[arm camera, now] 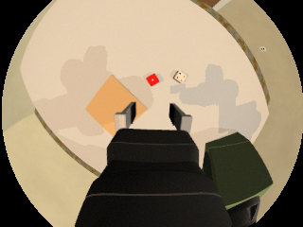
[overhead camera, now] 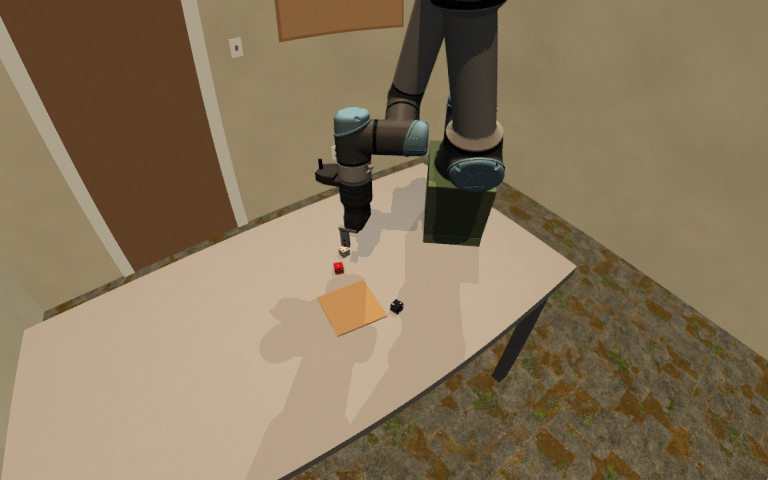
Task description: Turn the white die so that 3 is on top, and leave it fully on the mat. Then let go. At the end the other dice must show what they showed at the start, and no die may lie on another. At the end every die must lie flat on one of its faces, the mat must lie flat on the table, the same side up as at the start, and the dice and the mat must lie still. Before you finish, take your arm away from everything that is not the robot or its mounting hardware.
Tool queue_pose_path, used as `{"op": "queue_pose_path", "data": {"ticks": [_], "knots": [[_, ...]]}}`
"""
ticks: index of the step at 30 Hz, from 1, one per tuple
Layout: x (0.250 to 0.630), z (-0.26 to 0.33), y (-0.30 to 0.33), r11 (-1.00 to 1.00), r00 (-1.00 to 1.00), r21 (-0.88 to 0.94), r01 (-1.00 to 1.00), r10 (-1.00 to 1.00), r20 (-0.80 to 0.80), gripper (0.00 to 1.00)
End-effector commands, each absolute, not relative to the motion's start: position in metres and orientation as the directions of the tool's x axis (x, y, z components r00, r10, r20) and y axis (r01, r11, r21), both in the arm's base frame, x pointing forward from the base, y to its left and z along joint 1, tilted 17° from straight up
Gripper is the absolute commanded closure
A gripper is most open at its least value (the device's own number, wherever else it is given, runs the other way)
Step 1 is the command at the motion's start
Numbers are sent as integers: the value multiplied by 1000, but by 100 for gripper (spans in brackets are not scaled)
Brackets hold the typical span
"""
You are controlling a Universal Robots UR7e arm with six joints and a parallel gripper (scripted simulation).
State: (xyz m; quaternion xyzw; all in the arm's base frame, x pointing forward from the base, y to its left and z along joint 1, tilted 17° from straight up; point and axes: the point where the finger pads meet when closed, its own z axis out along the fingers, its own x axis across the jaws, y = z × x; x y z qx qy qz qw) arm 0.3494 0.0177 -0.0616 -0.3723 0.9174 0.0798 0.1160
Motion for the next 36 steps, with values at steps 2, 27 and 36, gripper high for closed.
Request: {"op": "queue_pose_path", "data": {"ticks": [2,27,36], "knots": [[350,-72,-19,832,-826,116,-542,-502,-258,0],[339,-87,-71,944,-950,196,-265,-221,-221,0],[342,-94,-70,944,-950,196,-265,-221,-221,0]]}}
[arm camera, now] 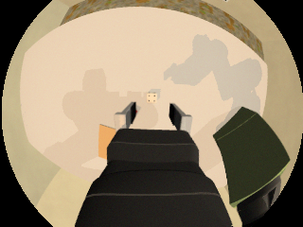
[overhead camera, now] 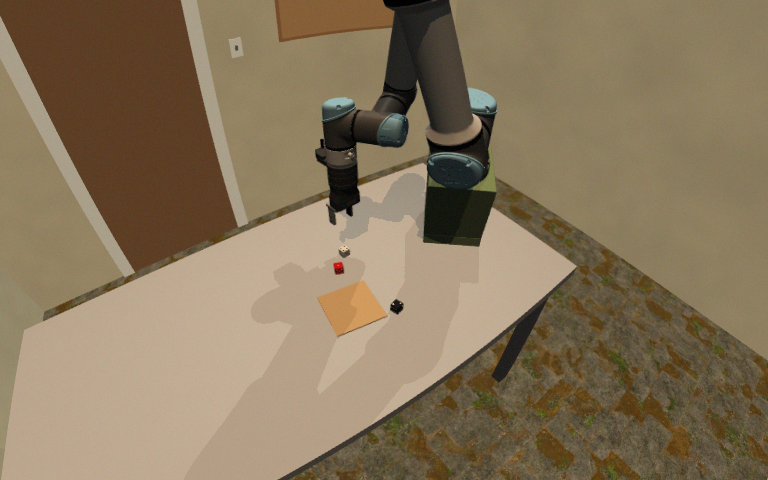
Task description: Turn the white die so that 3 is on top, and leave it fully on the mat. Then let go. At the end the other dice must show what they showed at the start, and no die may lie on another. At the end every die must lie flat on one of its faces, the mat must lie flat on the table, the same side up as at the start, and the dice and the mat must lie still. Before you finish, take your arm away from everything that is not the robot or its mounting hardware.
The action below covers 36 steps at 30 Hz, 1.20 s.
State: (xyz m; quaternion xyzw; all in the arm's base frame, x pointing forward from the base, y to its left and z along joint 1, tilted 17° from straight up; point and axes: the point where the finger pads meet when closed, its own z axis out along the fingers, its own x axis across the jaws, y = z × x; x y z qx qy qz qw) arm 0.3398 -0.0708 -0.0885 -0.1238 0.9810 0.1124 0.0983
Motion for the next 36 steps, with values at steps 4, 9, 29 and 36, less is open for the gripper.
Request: {"op": "queue_pose_path", "data": {"ticks": [4,9,29,36], "knots": [[344,-102,-68,944,-950,196,-265,-221,-221,0],[348,-126,-61,944,-950,196,-265,-220,-220,0],[349,-134,-59,944,-950,197,-265,-220,-220,21],[349,-134,-59,944,-950,197,-265,-220,-220,21]]}}
